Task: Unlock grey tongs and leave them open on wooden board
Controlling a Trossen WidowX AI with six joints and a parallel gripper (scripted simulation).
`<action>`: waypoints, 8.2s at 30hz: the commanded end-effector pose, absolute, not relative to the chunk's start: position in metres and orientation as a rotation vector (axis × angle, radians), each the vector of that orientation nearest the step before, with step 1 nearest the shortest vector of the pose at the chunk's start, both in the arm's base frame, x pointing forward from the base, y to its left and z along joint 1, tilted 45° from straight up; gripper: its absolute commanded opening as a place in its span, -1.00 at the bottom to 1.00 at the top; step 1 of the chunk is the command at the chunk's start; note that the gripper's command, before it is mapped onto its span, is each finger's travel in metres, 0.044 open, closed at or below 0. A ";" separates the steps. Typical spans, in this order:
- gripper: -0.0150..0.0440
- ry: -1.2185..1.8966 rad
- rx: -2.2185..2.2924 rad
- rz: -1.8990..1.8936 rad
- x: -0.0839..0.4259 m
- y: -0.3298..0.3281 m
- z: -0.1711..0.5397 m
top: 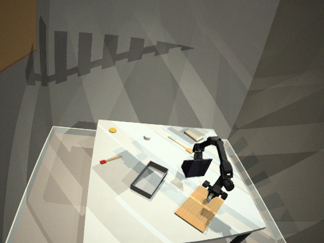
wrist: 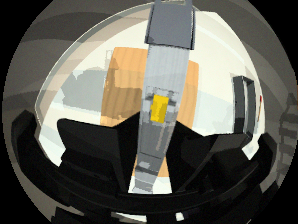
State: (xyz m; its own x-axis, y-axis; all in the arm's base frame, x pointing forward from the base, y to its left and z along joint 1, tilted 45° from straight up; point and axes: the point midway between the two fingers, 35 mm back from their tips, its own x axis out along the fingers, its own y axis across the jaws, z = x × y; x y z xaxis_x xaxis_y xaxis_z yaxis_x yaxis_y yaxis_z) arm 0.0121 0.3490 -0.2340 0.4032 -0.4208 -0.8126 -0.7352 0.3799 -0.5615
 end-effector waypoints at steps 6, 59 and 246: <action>-1.00 1.053 -1.193 0.403 0.006 0.360 -0.231; -1.00 0.472 -0.895 0.700 -0.012 0.348 -0.178; -1.00 1.431 -1.213 0.183 0.034 0.274 -0.292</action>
State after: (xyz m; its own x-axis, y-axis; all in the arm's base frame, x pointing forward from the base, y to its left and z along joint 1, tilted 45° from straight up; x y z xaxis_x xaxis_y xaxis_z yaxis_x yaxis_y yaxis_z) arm 0.0328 0.2779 -0.2888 0.2289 -0.5532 -0.8010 -0.7285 0.4484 -0.5179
